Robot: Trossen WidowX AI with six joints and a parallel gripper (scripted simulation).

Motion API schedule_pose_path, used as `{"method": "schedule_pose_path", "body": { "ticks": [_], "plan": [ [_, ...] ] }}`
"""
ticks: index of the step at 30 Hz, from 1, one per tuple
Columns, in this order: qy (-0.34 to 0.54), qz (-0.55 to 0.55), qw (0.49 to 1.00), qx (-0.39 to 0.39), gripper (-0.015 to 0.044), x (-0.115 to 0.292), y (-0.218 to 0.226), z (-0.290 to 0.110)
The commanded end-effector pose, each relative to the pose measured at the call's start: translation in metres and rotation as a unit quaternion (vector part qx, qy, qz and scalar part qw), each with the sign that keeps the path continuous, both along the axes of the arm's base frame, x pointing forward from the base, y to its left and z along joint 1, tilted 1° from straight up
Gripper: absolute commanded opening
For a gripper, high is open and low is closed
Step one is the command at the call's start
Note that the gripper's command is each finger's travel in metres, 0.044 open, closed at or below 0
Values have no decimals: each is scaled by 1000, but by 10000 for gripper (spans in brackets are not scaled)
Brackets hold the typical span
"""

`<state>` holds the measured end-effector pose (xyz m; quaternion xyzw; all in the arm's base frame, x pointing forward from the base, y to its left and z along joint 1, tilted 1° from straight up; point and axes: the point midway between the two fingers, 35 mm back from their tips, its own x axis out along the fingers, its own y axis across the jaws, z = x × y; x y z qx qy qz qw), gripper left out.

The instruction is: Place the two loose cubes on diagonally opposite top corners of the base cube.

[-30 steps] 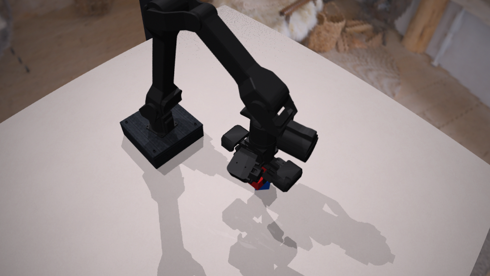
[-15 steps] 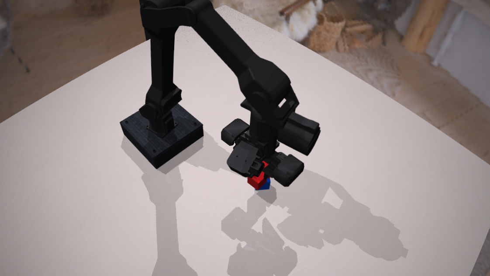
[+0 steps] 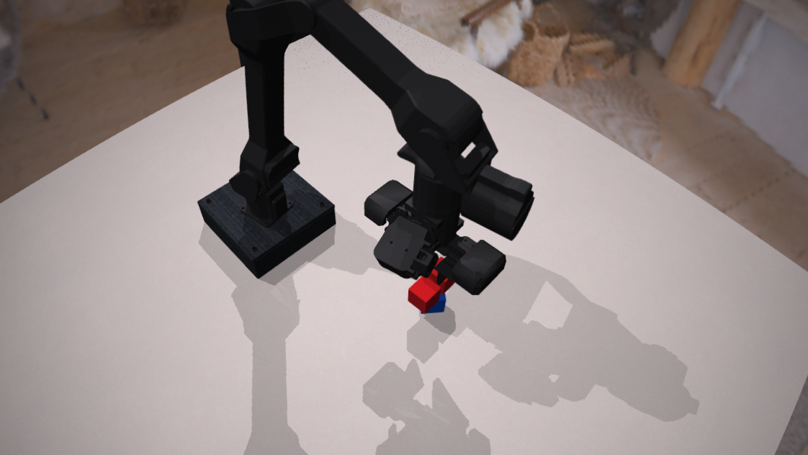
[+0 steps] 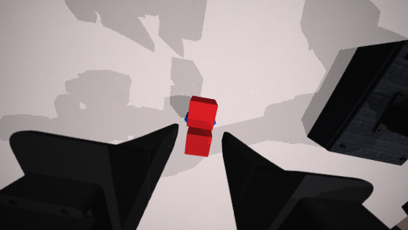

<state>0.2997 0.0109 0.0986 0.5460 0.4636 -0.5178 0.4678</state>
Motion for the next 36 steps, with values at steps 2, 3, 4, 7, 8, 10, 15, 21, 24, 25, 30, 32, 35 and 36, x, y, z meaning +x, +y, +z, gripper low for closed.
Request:
{"method": "schedule_pose_path", "body": {
  "ticks": [2,3,4,7,8,10,15,21,24,25,30,32,35,36],
  "plan": [
    [-1,2,1000,0,205,0,0,10],
    [-1,2,1000,0,205,0,0,12],
    [-1,2,1000,0,205,0,0,13],
    [-1,1,1000,0,231,0,0,14],
    [-1,1,1000,0,258,0,0,15],
    [-1,0,1000,0,310,0,0,18],
    [-2,0,1000,0,400,0,0,22],
    [-5,9,1000,6,400,-4,63,23],
    [-5,13,1000,10,400,-14,104,25],
    [-4,11,1000,9,400,-18,116,25],
    [-1,0,1000,6,400,-28,142,25],
    [-1,0,1000,6,400,-28,142,25],
    [-1,0,1000,6,400,-28,142,25],
    [-1,0,1000,6,400,-28,142,25]
  ]
}}
